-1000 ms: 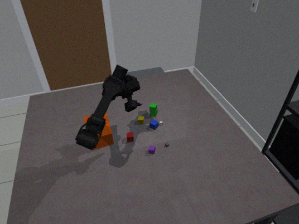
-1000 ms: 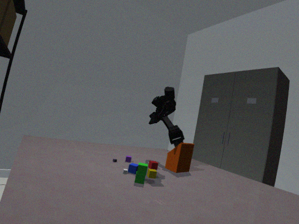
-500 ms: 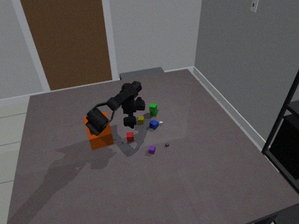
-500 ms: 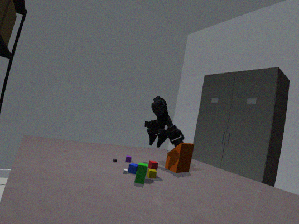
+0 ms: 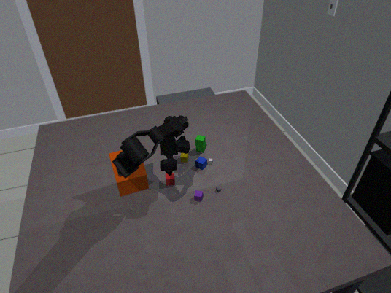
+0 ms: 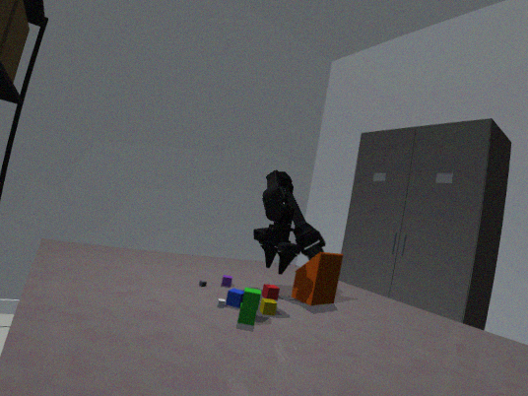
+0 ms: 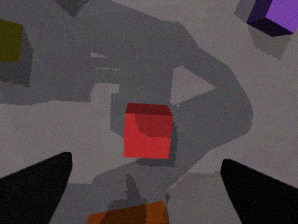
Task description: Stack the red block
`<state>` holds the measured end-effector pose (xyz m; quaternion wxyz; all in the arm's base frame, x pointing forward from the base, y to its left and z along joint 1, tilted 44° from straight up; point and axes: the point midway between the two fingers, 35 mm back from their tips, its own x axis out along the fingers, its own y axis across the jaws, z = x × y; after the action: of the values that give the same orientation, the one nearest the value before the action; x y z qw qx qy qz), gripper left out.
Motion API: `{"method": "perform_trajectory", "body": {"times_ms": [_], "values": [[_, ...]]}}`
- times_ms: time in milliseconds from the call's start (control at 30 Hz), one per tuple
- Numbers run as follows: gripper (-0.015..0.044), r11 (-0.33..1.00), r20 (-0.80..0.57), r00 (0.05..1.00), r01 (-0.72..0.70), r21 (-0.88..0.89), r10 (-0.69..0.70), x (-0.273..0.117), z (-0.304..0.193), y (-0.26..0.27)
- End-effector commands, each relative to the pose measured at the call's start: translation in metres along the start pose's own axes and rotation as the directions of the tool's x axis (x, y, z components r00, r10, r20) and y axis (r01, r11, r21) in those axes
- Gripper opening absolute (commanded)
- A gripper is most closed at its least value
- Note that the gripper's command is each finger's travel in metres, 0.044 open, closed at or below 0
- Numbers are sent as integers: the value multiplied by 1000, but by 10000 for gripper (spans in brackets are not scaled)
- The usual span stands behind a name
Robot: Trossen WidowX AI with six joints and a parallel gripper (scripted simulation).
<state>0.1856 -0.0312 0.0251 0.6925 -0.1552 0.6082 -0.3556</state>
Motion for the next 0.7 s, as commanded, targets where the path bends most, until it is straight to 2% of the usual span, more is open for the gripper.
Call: {"method": "perform_trajectory", "body": {"times_ms": [0, 667], "values": [[440, 1000, -5, 1000, 13, -5, -13, 24, -2, -2], [440, 1000, -5, 1000, 13, -5, -13, 55, -3, -1]]}}
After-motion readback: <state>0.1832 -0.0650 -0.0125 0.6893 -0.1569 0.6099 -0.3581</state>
